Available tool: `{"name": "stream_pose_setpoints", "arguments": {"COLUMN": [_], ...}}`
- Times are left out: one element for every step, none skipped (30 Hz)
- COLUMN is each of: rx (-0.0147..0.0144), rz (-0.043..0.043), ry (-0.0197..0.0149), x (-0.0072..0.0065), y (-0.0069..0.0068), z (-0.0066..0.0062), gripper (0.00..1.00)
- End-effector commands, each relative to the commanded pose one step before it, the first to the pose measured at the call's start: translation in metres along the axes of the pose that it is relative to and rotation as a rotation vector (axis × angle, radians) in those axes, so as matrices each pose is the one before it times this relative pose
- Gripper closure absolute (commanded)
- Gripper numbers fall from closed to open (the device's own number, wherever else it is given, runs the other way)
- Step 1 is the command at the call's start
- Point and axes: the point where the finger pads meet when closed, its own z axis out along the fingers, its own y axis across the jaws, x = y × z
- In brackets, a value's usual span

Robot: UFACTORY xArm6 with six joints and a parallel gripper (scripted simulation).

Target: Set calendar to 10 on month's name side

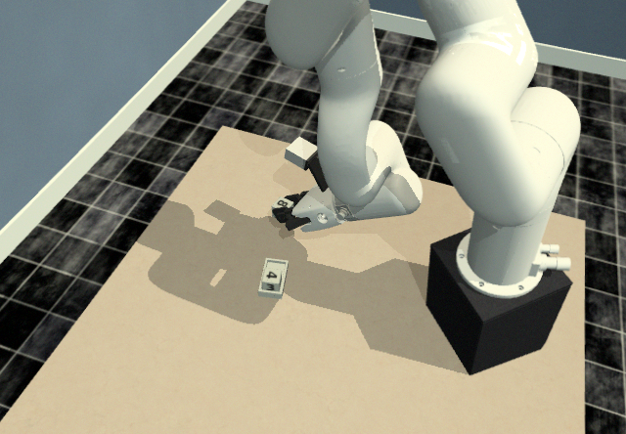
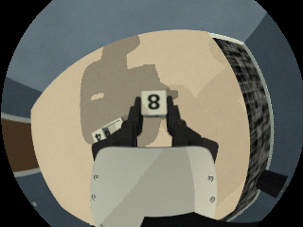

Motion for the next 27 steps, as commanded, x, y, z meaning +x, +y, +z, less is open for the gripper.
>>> {"name": "stream_pose_setpoints", "arguments": {"rx": [0.00286, -0.00059, -0.00091, -0.00114, -0.00126, -0.00125, -0.00113, 0.00000, 0.00000, -0.00091, -0.00060, -0.00001, -0.00001, 0.00000, 0.00010, 0.00064, 0.00153, 0.00252, 0.00336, 0.00384, 0.00381, 0.00320, 0.00208, 0.00061, 0.00000, 0.00000, -0.00100], "rz": [0.00200, -0.00034, -0.00050, -0.00060, -0.00064, -0.00061, -0.00054, 0.00000, 0.00000, -0.00042, -0.00027, 0.00000, 0.00000, 0.00000, 0.00004, 0.00025, 0.00059, 0.00097, 0.00127, 0.00142, 0.00137, 0.00113, 0.00074, 0.00029, 0.00000, 0.00000, -0.00015], "ry": [-0.09224, -0.02012, -0.01897, -0.01732, -0.01525, -0.01286, -0.01028, 0.00000, 0.00000, -0.00764, -0.00475, 0.00000, 0.00000, 0.00000, -0.00032, -0.00205, -0.00500, -0.00868, -0.01263, -0.01648, -0.01990, -0.02262, -0.02443, -0.02520, 0.00000, 0.00000, -0.02490], "x": [0.00119, 0.00035, 0.00041, 0.00044, 0.00043, 0.00039, 0.00033, 0.00000, 0.00000, 0.00026, 0.00036, 0.00161, 0.00065, 0.00010, -0.00001, -0.00006, -0.00014, -0.00023, -0.00030, -0.00033, -0.00031, -0.00023, -0.00009, 0.00009, 0.00000, 0.00000, 0.00028], "y": [-0.00073, 0.00013, 0.00021, 0.00027, 0.00030, 0.00030, 0.00027, 0.00000, 0.00000, 0.00022, 0.00014, 0.00000, 0.00000, 0.00000, -0.00002, -0.00015, -0.00036, -0.00059, -0.00078, -0.00089, -0.00088, -0.00073, -0.00047, -0.00014, 0.00000, 0.00000, 0.00022], "z": [0.00190, -0.00034, -0.00052, -0.00065, -0.00071, -0.00071, -0.00063, 0.00000, 0.00000, -0.00051, -0.00036, -0.00022, -0.00009, -0.00001, 0.00002, 0.00010, 0.00024, 0.00040, 0.00053, 0.00060, 0.00060, 0.00050, 0.00032, 0.00008, 0.00000, 0.00000, -0.00018], "gripper": [0.71, 0.71, 0.71, 0.71, 0.71, 0.71, 0.71, 0.71, 0.71, 0.71, 0.71, 0.71, 0.71, 0.71, 0.71, 0.71, 0.71, 0.71, 0.71, 0.71, 0.71, 0.71, 0.71, 0.71, 0.71, 0.71, 0.71]}}
